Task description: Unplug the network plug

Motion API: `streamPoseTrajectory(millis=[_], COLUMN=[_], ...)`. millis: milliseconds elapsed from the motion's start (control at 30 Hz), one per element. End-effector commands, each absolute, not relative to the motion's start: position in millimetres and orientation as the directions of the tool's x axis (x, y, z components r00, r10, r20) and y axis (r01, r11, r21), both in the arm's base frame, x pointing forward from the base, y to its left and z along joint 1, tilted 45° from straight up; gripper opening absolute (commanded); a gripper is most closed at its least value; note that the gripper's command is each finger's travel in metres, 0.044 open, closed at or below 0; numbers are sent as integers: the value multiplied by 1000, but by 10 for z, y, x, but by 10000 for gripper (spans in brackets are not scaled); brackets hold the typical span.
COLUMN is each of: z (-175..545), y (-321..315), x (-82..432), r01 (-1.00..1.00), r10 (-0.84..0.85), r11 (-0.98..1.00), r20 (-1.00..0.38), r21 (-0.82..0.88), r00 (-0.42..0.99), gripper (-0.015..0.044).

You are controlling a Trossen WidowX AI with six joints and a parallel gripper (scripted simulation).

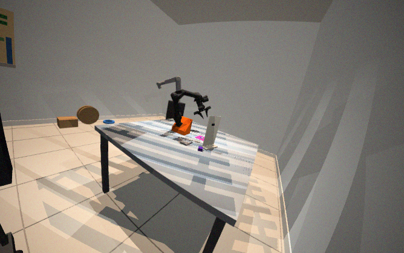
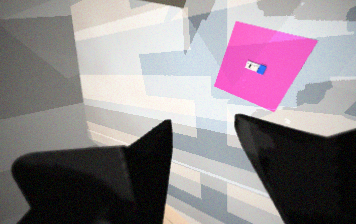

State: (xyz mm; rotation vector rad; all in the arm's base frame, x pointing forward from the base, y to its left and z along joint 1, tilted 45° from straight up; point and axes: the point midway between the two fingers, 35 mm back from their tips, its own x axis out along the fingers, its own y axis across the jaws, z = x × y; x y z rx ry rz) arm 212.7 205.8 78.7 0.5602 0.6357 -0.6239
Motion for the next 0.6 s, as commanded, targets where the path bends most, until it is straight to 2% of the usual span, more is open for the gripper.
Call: streamPoseTrajectory(millis=[0, 200, 567], z=[789, 789, 789], y=[2066, 2066, 2066], x=[2127, 2127, 2127], r01=[679, 679, 679], r10=[-357, -357, -357], r11=[678, 678, 678], r20=[-681, -681, -681], r21=[282, 282, 282], r00=[639, 639, 639], gripper=[287, 440, 440])
